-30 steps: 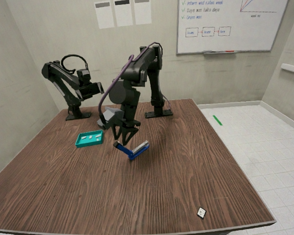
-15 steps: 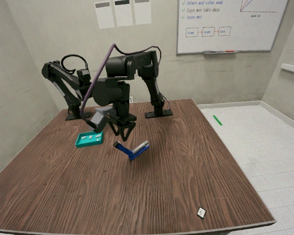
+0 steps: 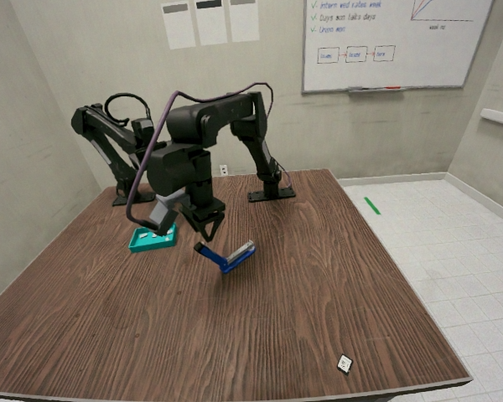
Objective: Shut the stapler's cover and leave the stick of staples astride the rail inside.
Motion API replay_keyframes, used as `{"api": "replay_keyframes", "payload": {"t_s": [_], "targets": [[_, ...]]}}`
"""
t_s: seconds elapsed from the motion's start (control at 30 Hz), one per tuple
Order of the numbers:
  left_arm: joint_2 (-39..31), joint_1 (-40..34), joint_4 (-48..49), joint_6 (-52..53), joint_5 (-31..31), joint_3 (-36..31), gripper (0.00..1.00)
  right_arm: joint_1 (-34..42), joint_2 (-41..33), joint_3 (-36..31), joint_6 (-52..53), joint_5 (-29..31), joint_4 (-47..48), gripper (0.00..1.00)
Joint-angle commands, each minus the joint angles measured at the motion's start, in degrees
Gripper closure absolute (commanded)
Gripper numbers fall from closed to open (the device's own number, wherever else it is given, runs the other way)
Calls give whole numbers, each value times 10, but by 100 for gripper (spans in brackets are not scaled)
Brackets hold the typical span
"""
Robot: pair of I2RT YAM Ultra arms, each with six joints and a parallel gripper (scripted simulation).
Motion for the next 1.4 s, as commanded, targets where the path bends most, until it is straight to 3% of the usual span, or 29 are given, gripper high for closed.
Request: {"api": "replay_keyframes", "payload": {"t_s": [0.0, 1.37], "targets": [[-18, 6, 17, 5, 0, -14, 50, 3, 5, 19, 1, 7, 7, 0], [-16, -6, 138, -7, -2, -138, 50, 3, 5, 19, 1, 7, 7, 0]]}}
